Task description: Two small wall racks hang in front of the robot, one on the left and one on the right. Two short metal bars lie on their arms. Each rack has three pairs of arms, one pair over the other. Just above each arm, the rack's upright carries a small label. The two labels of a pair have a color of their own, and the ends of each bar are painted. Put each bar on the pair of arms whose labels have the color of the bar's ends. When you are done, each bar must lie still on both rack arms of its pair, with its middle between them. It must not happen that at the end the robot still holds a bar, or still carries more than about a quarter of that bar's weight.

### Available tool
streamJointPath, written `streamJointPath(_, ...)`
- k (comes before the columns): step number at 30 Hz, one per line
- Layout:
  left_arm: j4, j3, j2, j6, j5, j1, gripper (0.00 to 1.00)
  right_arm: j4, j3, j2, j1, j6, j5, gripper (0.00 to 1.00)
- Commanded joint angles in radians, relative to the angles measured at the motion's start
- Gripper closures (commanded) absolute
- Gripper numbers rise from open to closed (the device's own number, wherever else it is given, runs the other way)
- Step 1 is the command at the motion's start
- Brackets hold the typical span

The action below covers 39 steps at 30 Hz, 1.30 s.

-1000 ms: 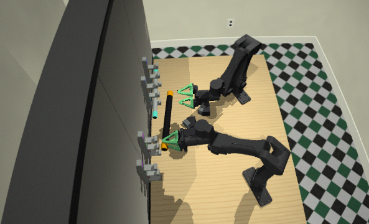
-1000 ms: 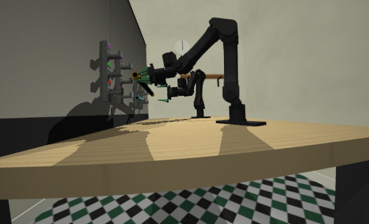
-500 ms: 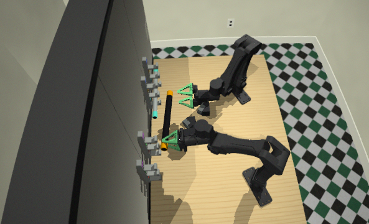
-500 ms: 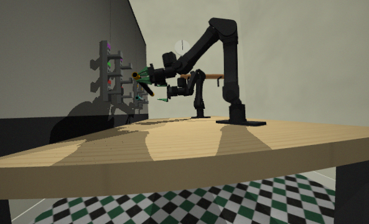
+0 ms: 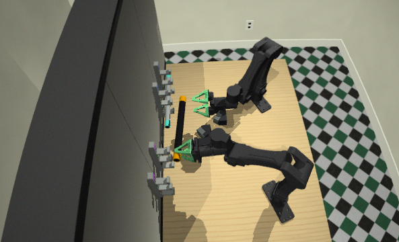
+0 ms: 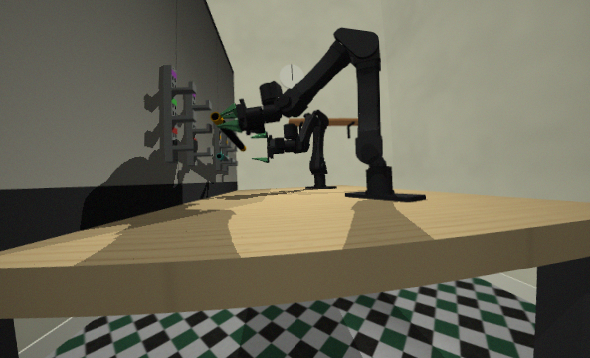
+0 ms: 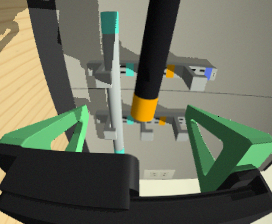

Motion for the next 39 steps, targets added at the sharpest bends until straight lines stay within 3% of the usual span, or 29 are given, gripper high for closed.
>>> streamJointPath(1,0.091,0.044,-0.011,-0.044,-0.003,-0.003,1.00,-0.009,0.030,-0.006,0.011,0.000,0.007,0.00)
streamJointPath(39,0.162,-0.024,-0.005,-0.045,-0.004,-0.003,1.00,0.013,0.046,0.032,-0.028,0.000,-0.032,0.00)
